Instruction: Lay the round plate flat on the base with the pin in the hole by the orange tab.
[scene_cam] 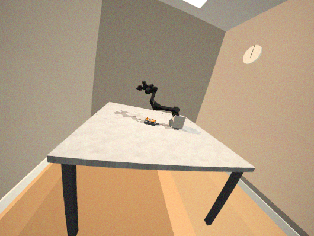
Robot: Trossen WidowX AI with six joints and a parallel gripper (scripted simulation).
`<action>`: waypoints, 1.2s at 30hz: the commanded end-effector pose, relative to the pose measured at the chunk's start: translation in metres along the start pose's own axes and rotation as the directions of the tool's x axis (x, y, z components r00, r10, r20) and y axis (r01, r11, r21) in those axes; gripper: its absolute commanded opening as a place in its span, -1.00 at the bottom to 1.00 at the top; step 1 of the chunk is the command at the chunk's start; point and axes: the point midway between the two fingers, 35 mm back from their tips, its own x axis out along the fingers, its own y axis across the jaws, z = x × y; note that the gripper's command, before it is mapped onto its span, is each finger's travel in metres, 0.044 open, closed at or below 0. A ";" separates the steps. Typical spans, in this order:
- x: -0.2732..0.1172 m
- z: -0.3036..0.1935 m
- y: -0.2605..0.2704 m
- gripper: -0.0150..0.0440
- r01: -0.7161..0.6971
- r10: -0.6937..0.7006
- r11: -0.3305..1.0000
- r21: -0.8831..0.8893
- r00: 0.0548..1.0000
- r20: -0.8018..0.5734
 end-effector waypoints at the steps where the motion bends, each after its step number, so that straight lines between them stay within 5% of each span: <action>1: -0.002 0.002 -0.002 0.78 0.002 -0.002 1.000 -0.002 1.000 0.007; 10: -0.077 0.107 -0.056 -0.03 -0.002 -0.039 0.993 0.119 0.941 0.335; 15: -0.145 0.161 -0.119 -0.47 -0.030 -0.136 0.957 0.288 0.831 0.539; 27: -0.222 0.163 -0.256 -0.49 -0.143 -0.399 0.759 0.636 0.669 0.627; 36: -0.217 0.079 -0.364 -0.49 -0.209 -0.618 0.397 0.894 0.659 0.429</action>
